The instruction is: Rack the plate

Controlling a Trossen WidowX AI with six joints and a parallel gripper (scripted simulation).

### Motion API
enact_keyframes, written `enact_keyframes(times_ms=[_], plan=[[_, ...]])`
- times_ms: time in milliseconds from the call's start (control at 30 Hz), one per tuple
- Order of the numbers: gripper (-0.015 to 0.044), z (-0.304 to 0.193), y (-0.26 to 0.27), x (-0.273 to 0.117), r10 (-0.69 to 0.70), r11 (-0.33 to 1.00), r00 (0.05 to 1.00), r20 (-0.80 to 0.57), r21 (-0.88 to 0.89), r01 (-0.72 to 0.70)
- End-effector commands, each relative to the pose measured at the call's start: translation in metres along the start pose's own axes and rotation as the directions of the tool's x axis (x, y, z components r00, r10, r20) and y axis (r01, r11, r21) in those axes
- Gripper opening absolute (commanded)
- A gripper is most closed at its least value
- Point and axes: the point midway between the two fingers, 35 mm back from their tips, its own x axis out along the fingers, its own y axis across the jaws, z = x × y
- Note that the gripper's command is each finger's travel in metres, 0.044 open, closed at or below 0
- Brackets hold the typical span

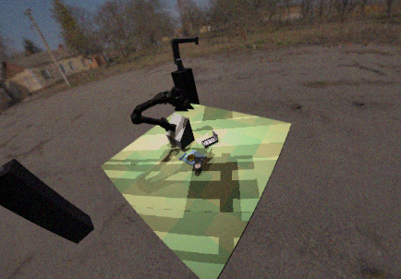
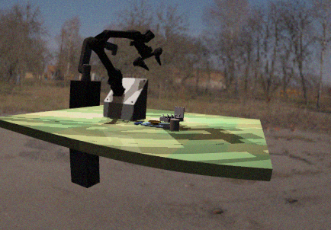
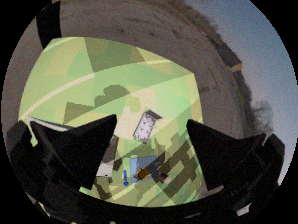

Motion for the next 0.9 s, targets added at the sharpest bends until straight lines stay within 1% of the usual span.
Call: enact_keyframes(times_ms=[0,200,400,633,867], plan=[[0.04,-0.014,-0.013,0.01,-0.003,0.996,0.999,-0.045,0.094,0.008],[0.04,-0.041,-0.032,0.023,-0.005,0.967,0.993,-0.115,0.253,0.035],[0.04,-0.074,-0.047,0.035,0.01,0.902,0.98,-0.198,0.425,0.076],[0.04,-0.114,-0.06,0.049,0.046,0.789,0.955,-0.292,0.597,0.144],[0.04,-0.156,-0.067,0.061,0.1,0.646,0.92,-0.378,0.728,0.228]])
